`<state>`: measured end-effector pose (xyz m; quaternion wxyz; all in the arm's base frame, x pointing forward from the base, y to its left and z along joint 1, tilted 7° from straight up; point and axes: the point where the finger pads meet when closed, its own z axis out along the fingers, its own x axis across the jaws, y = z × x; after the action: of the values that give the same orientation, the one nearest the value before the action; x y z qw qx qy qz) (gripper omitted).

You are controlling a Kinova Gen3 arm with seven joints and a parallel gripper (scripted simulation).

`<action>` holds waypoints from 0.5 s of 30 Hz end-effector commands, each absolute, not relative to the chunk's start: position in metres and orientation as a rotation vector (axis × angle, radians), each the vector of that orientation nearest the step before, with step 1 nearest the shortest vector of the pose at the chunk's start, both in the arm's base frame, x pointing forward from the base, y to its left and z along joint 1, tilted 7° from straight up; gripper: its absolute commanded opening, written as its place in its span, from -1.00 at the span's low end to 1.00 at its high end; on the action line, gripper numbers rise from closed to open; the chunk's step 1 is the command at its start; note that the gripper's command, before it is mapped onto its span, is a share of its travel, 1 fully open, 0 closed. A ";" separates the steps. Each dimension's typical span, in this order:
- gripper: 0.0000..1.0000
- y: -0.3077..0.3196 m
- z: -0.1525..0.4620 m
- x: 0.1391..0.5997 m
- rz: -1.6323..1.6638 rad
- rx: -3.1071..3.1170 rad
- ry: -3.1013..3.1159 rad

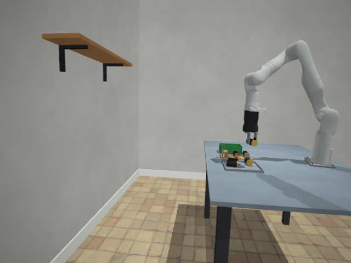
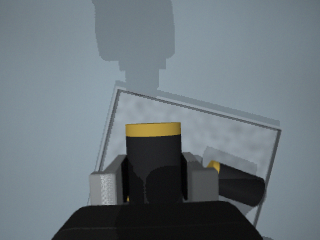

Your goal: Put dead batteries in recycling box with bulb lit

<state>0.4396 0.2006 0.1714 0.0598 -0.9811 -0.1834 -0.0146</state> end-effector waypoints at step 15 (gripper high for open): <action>0.15 0.202 0.173 0.439 -0.035 -3.006 -0.305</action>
<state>0.4394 0.2008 0.1717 0.0604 -0.9926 -0.1045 -0.0101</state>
